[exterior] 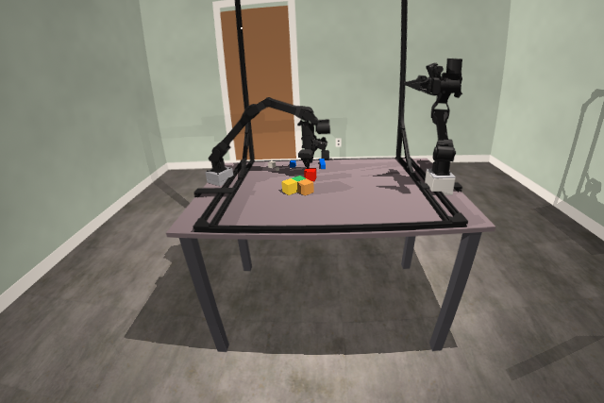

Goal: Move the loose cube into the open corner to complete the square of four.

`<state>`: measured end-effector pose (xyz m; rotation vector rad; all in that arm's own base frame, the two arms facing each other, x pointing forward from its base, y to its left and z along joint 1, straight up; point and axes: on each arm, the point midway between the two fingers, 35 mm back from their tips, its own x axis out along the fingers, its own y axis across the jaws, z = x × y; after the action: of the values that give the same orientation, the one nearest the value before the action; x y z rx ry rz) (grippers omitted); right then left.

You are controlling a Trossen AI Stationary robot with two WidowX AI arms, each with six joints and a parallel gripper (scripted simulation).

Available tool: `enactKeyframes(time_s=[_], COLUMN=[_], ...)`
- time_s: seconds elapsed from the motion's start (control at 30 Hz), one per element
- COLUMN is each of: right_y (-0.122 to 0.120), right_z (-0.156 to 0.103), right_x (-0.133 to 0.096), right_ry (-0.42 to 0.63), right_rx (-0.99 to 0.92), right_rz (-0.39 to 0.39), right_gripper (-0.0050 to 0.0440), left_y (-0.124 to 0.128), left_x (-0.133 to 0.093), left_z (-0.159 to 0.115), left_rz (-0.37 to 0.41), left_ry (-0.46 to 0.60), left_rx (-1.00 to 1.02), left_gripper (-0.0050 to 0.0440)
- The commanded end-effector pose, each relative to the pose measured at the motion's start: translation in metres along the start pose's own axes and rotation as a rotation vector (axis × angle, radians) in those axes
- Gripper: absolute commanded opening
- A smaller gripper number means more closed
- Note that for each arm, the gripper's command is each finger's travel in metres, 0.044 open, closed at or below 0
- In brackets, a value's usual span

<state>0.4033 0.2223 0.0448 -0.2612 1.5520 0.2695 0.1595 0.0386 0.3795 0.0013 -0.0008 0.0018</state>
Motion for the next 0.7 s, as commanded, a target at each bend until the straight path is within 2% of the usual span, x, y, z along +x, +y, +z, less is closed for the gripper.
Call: enactKeyframes(time_s=[0.0, 0.67], right_y=[0.001, 0.001], right_z=[0.002, 0.003], right_x=[0.004, 0.03], right_ry=[0.003, 0.003], right_rx=[-0.007, -0.007], right_rz=[-0.004, -0.005], right_gripper=[0.0372, 0.0372], left_y=[-0.001, -0.001], left_x=[0.0, 0.0], left_z=[0.001, 0.001], left_rz=[-0.002, -0.002], left_ry=[0.0, 0.0], left_rx=[-0.002, -0.002], left_gripper=[0.04, 0.04])
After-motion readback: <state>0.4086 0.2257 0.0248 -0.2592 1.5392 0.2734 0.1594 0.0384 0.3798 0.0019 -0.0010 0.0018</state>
